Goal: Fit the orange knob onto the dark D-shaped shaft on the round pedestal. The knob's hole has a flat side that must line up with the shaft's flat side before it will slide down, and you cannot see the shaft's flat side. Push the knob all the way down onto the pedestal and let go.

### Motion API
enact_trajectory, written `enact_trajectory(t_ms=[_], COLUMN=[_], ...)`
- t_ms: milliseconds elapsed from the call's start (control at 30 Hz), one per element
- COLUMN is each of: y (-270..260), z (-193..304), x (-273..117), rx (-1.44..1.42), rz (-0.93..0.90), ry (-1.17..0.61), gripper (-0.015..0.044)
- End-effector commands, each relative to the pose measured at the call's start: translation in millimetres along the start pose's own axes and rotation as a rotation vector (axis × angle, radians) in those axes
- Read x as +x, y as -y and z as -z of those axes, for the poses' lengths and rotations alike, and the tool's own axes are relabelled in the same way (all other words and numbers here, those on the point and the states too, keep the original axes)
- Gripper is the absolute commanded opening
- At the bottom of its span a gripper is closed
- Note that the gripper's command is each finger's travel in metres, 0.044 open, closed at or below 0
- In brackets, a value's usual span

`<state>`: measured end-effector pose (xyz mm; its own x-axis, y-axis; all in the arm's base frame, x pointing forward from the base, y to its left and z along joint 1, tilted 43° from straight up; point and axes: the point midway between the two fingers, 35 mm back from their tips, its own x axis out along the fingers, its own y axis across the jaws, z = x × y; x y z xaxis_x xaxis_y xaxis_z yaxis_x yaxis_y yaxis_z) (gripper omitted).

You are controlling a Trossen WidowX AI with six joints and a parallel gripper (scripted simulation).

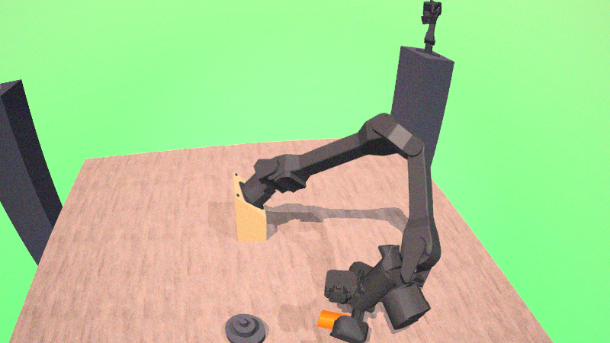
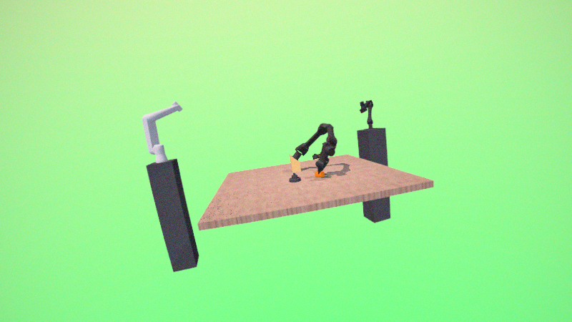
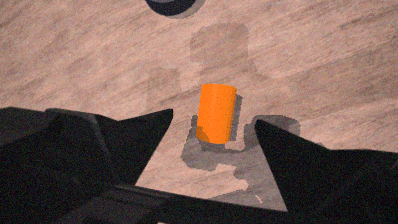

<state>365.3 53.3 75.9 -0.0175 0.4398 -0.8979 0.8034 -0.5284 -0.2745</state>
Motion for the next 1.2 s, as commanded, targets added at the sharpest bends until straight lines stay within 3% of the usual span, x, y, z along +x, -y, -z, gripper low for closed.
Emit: enact_trajectory(t_ms=[0,367,633,833,1167], y=[2,2,2,2,2], z=[2,7,7,7,7], x=[8,22,22,22,22], rx=[0.004,0.004,0.004,0.004,0.004], rz=[0.010,0.010,0.010,0.010,0.010], ry=[0.001,0.000,0.000,0.000,0.000], gripper=[0.0440,0.0440,0.0240,0.0240,0.0179])
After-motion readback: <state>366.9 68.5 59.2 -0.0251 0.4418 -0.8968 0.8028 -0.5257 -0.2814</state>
